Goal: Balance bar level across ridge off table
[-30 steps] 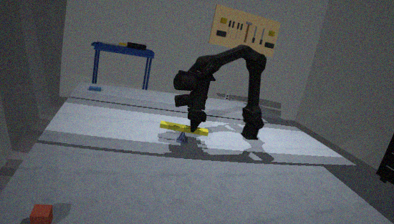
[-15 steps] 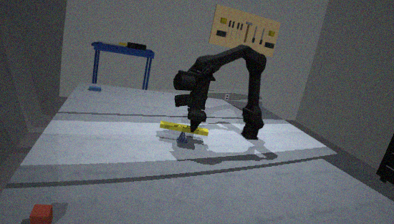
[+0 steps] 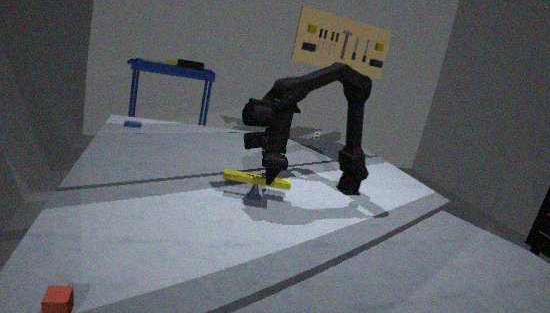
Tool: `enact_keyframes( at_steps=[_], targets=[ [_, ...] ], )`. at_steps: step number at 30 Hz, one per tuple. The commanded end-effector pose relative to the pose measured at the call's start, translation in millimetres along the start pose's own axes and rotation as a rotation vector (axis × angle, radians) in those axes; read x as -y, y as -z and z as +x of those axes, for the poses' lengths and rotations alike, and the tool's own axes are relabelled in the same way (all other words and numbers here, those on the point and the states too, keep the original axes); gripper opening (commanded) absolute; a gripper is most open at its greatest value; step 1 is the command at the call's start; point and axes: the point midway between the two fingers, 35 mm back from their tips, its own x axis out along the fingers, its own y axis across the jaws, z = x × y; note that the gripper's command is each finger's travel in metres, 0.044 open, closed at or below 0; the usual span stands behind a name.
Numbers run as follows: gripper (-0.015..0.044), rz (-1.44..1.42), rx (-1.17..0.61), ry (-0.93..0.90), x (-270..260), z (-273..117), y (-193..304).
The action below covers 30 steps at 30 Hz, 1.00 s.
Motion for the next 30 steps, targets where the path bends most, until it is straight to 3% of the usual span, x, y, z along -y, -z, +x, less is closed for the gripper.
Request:
enact_keyframes(
  at_steps=[1,21,27,30],
  targets=[
    [0.0,0.0,0.0,0.0,0.0,0.0,0.0],
    [0.0,0.0,0.0,0.0,0.0,0.0,0.0],
    [0.0157,0.0,0.0,0.0,0.0,0.0,0.0],
    [0.0167,0.0,0.0,0.0,0.0,0.0,0.0]
  ],
)
